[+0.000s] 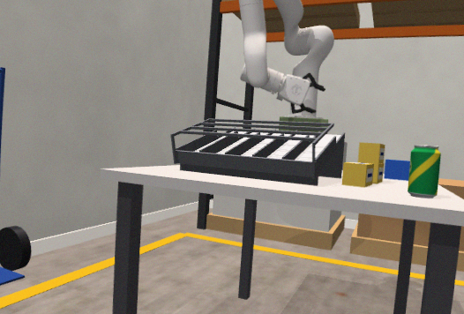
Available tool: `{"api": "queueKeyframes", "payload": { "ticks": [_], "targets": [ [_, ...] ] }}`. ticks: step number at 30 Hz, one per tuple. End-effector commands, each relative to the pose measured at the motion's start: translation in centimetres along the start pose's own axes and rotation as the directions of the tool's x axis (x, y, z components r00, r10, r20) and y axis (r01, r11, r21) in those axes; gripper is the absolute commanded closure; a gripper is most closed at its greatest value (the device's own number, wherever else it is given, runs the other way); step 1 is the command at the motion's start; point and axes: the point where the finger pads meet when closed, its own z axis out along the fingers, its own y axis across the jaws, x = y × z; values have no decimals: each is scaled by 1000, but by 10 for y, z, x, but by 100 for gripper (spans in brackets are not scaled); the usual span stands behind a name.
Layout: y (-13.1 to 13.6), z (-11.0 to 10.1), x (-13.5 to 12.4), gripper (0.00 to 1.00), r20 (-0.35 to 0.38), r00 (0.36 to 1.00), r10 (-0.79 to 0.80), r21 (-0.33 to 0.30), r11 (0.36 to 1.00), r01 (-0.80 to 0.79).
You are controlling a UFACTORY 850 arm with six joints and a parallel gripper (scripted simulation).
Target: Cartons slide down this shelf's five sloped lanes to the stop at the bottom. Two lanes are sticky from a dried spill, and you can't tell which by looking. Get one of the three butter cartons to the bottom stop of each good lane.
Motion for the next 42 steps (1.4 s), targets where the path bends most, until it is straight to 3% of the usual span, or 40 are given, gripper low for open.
{"api": "queueKeyframes", "payload": {
  "ticks": [1,14,15,18,22,31,32,35,40,42],
  "targets": [
    [32,-5,0,0,-13,1000,-6,3,1000,6],
    [32,-5,0,0,-13,1000,-6,3,1000,6],
    [27,-54,-49,0,-13,1000,-6,2,1000,6],
    [27,-59,-54,0,-13,1000,-6,2,1000,6],
    [24,-93,-88,0,-13,1000,-6,2,1000,6],
    [24,-93,-89,0,-13,1000,-6,2,1000,6],
    [25,-89,-83,0,56,997,61,263,962,-74],
    [25,-89,-83,0,61,996,66,278,957,-81],
    [25,-89,-83,0,118,988,100,445,884,-143],
    [25,-89,-83,0,121,988,101,452,880,-145]
  ]
}}
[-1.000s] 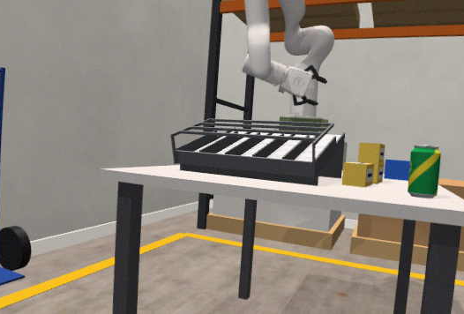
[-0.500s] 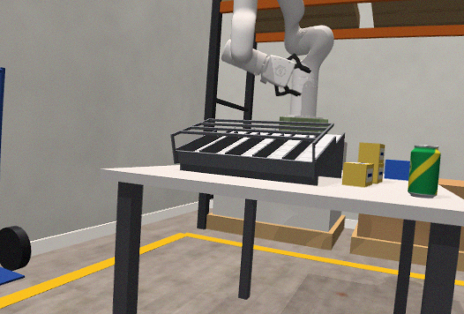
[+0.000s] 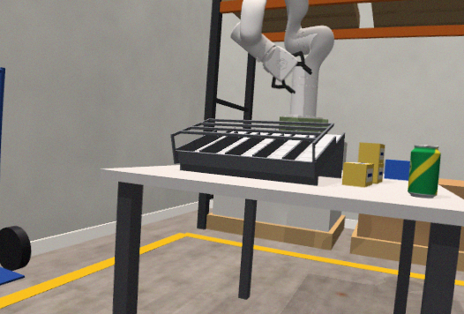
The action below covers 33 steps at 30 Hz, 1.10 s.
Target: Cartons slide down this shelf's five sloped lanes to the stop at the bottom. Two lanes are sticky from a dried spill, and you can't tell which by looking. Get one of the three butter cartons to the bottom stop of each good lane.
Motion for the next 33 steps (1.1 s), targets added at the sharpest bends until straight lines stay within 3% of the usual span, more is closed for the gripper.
{"api": "queueKeyframes", "payload": {
  "ticks": [1,6,7,10,14,23,24,30,33],
  "targets": [
    [2,2,-1,0,35,999,39,161,986,-44],
    [2,2,-1,0,35,999,39,161,986,-44],
    [1,0,-1,0,104,990,90,378,917,-123],
    [1,0,-1,0,115,989,97,410,902,-137],
    [1,0,-1,0,162,980,119,531,826,-188],
    [1,0,-1,0,162,980,119,531,826,-188],
    [2,-1,-1,0,246,960,135,695,666,-271],
    [2,-1,-1,0,277,951,141,754,582,-306],
    [2,-1,-1,0,277,951,141,754,582,-306]
  ]
}}
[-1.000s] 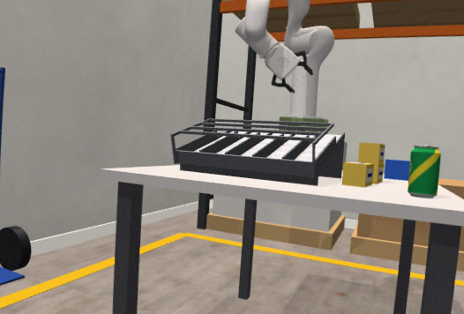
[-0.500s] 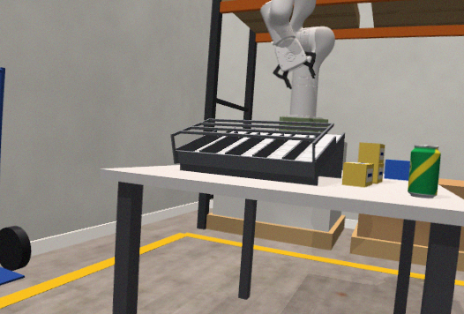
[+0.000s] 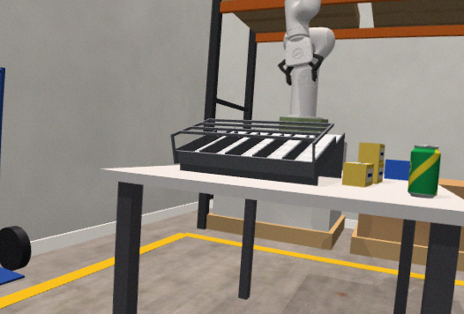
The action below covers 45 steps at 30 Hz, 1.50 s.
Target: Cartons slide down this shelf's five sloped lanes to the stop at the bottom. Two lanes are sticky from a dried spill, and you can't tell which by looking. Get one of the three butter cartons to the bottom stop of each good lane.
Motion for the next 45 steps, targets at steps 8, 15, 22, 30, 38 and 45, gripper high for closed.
{"api": "queueKeyframes", "payload": {
  "ticks": [8,15,22,30,38,45],
  "targets": [
    [0,1,0,0,-57,998,35,164,986,-25],
    [0,1,0,0,-57,998,35,164,986,-25],
    [0,1,0,0,-57,998,35,164,986,-25],
    [-1,2,0,10,-20,1000,24,81,996,-22],
    [-1,2,0,10,-20,1000,24,81,996,-22],
    [-1,2,0,10,-21,999,24,83,996,-22]
  ]
}}
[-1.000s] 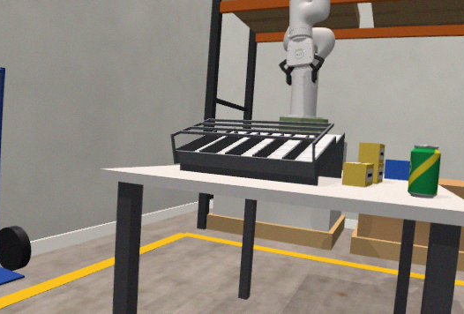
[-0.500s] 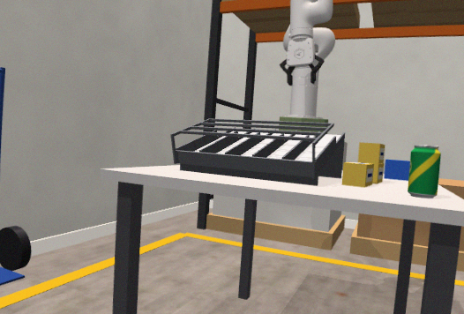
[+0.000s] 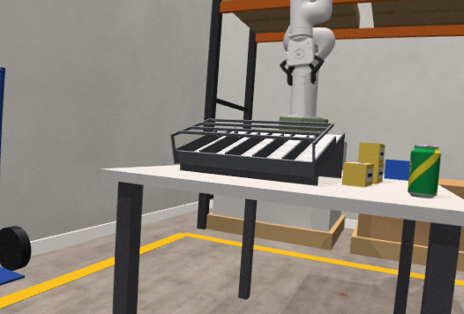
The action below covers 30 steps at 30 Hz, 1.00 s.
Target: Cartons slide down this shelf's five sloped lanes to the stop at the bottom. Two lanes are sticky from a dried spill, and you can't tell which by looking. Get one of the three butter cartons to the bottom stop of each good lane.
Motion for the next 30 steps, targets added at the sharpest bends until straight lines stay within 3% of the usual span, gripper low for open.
{"api": "queueKeyframes", "payload": {
  "ticks": [1,13,14,17,28,30],
  "targets": [
    [0,0,-1,10,1,1000,0,0,1000,0],
    [0,0,-1,10,1,1000,0,0,1000,0],
    [65,16,-4,10,-23,999,48,62,997,-47],
    [70,17,-5,10,-23,999,48,62,997,-47],
    [176,42,-11,10,-23,999,48,62,997,-47],
    [176,42,-11,10,-23,999,48,62,997,-47]
  ]
}}
